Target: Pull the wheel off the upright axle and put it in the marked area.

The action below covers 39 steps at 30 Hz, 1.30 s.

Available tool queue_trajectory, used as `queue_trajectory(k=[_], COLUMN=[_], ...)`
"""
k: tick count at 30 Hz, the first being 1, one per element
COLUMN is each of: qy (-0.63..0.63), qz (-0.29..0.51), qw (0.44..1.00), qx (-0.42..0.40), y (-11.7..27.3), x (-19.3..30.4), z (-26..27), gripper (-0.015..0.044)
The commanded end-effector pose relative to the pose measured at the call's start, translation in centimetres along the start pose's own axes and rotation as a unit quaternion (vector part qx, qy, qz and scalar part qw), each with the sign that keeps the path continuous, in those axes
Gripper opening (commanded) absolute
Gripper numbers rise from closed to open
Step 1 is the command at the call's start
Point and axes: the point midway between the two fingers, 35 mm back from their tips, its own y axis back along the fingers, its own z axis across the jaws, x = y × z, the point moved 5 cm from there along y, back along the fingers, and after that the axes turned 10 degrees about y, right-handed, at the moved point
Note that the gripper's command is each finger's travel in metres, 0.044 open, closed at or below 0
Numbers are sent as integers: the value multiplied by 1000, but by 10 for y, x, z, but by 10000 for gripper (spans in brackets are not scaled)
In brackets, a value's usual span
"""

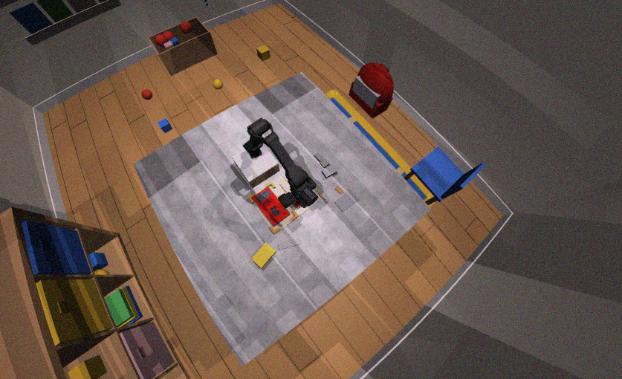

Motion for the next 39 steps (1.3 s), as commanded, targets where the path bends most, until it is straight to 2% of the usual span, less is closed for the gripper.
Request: queue_trajectory(k=[1,2,26,39], qy=[-3,0,-3,-3], qz=[-6,-2,-4,-4], qw=[1000,1000,1000,1000], qx=[2,0,-3,-3], y=[13,4,12,-11], x=[1,0,33,34], z=[0,1,103,106], gripper=[0,0,0,0])
